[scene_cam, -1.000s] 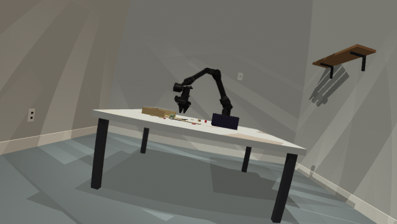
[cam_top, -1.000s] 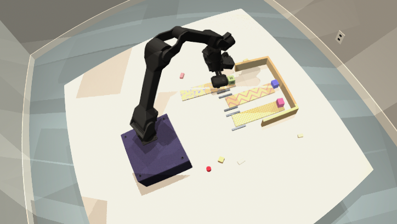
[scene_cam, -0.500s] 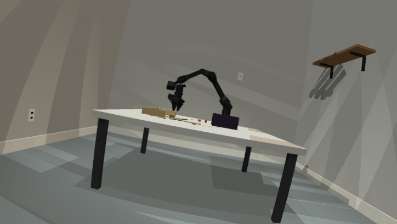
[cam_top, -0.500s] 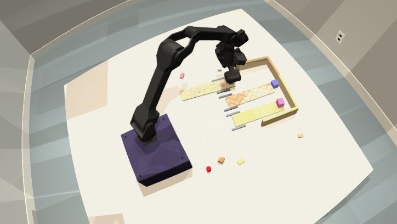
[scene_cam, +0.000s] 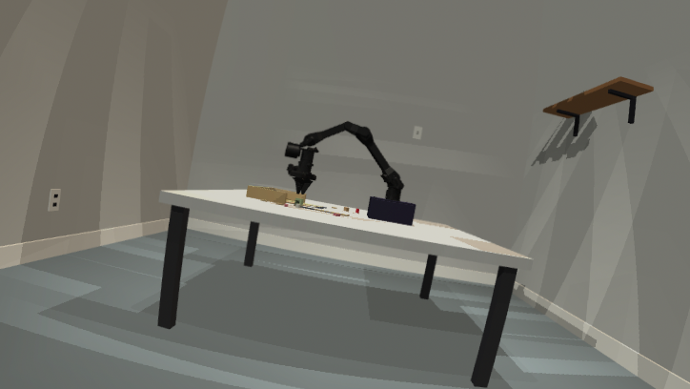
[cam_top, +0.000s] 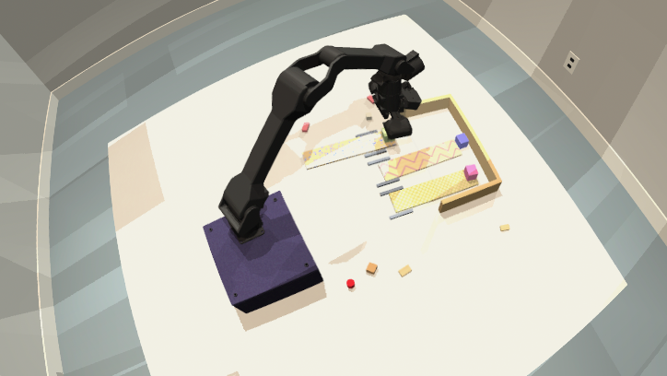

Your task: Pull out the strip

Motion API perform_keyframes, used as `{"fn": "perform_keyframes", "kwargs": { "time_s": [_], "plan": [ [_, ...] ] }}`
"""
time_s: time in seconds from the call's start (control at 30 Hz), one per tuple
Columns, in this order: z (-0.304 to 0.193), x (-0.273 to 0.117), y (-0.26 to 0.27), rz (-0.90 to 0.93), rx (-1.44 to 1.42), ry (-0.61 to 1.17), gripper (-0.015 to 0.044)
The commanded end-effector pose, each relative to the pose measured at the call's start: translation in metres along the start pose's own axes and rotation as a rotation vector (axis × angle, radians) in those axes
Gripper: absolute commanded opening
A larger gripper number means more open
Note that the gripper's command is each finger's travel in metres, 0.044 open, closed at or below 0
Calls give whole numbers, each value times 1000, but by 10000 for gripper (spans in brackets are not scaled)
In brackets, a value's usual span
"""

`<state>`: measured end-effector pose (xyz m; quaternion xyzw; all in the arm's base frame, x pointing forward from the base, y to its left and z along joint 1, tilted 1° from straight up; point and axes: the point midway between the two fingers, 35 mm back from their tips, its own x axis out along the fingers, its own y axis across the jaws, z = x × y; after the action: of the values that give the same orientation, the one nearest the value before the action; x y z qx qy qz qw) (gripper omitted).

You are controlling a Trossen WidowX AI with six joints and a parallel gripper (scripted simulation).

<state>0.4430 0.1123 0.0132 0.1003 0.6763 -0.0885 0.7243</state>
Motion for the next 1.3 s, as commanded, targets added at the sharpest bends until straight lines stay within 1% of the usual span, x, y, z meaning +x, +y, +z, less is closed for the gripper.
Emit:
{"fn": "perform_keyframes", "kwargs": {
  "time_s": [0.0,0.73,0.97,1.1,1.27],
  "plan": [
    [-1,9,0,0,-7,7,250],
    [-2,45,0,0,-7,7,250],
    [-2,46,0,0,-7,7,250],
    [-1,44,0,-1,-1,3,145],
    [-1,44,0,-1,-1,3,112]
  ]
}}
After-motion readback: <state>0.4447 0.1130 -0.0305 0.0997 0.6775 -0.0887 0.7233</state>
